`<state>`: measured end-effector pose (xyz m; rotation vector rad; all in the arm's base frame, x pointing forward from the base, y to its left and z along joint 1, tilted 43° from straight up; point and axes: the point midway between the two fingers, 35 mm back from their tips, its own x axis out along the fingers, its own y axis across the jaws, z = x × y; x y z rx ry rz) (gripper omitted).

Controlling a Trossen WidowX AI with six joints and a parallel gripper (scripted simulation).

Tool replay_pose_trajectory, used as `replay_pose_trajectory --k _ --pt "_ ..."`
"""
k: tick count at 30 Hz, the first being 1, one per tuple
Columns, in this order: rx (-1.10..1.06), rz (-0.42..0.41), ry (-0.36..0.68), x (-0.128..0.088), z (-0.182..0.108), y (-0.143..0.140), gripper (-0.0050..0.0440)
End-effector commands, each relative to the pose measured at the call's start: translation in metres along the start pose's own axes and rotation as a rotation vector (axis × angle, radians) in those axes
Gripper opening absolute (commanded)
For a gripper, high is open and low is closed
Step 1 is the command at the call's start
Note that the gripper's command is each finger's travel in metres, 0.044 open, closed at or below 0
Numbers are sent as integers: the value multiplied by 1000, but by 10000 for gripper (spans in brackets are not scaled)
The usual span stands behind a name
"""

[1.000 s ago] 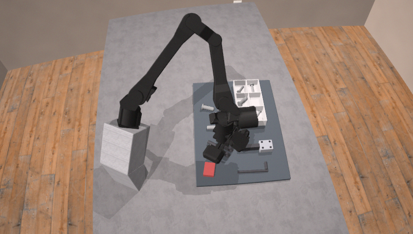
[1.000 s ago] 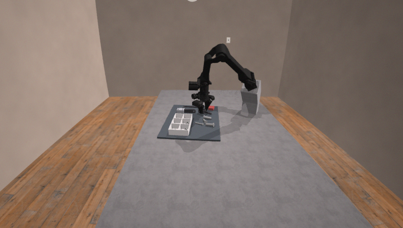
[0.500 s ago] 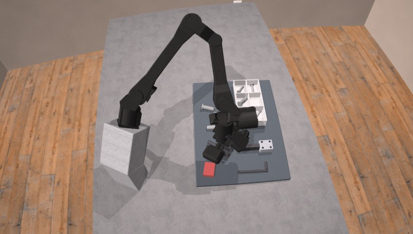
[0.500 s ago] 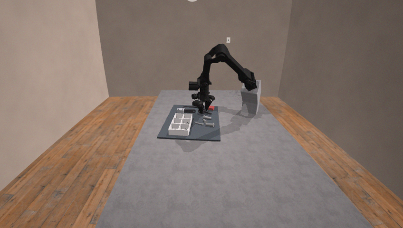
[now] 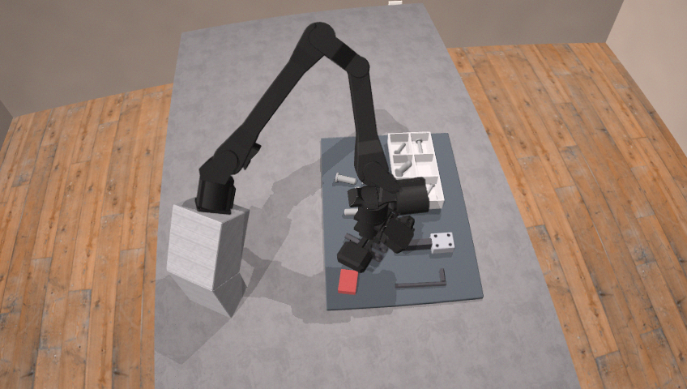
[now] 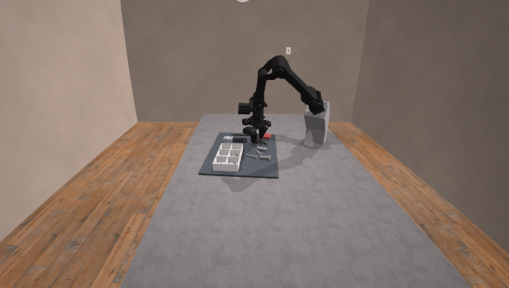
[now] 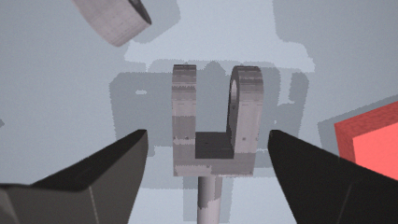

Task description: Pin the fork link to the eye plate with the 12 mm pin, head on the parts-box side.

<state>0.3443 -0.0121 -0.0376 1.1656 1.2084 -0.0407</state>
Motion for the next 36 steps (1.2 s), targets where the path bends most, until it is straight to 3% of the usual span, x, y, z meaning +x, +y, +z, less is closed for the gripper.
replay_pose_trajectory --k 1,3,18,28,36 --pt "0 0 0 0 0 0 266" --pt "0 0 0 0 0 0 218" --pt "0 0 0 0 0 0 129" --pt "1 -3 -1 0 0 -1 129" --pt "-131 -3 -1 0 0 -1 129"
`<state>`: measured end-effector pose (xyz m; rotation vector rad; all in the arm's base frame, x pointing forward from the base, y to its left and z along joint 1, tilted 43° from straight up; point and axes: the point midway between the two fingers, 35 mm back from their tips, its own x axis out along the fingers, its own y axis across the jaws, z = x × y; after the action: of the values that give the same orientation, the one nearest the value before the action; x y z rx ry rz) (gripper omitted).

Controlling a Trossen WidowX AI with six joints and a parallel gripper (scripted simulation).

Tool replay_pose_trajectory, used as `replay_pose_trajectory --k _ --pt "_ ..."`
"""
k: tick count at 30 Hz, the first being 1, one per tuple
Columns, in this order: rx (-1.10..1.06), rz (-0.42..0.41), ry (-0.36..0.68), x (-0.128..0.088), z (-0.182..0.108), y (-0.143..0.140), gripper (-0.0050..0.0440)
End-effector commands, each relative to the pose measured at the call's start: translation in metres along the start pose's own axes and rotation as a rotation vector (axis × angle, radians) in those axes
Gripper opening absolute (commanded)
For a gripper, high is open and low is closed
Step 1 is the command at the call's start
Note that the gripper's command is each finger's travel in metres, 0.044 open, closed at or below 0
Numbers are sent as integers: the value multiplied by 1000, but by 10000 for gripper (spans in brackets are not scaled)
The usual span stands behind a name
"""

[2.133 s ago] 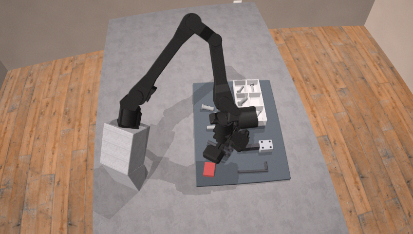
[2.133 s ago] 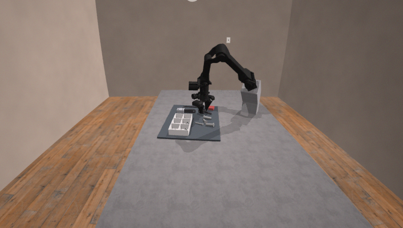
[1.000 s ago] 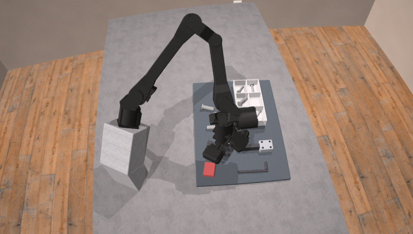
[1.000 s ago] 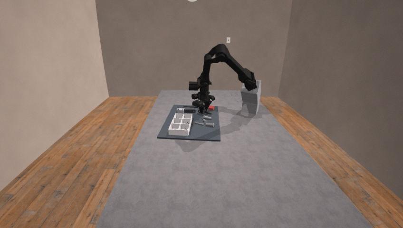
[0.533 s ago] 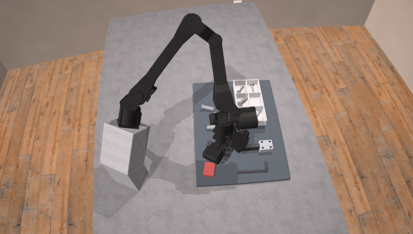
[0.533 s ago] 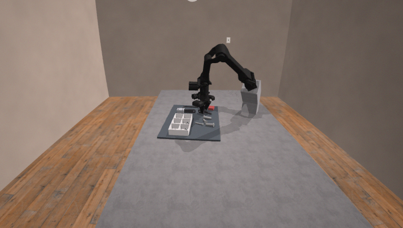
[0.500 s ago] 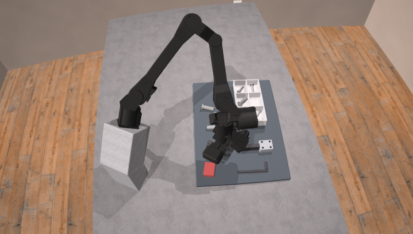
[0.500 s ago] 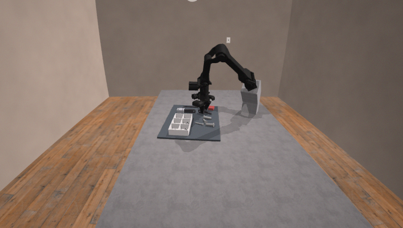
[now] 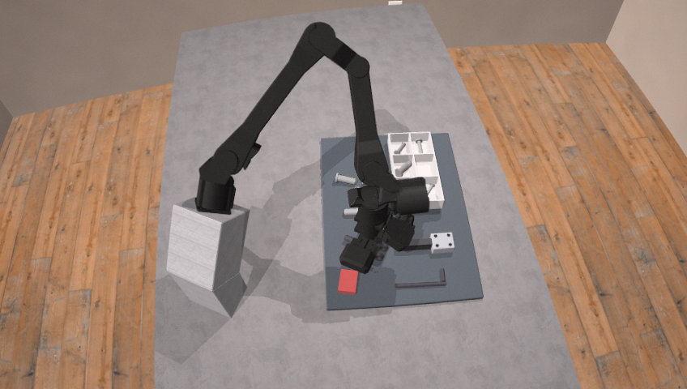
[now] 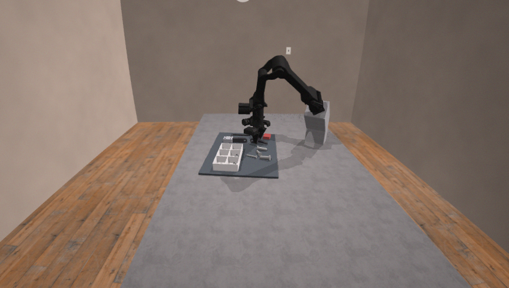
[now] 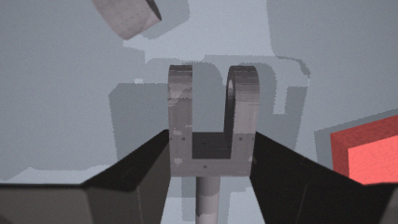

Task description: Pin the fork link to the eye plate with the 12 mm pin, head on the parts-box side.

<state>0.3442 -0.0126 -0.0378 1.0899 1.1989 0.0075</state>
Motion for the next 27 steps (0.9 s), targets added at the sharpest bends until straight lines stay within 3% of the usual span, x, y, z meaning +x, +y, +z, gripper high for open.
replay_pose_trajectory --k 1,27 --pt "-63 0 1 0 0 0 129" --pt "-464 1 2 1 0 0 129"
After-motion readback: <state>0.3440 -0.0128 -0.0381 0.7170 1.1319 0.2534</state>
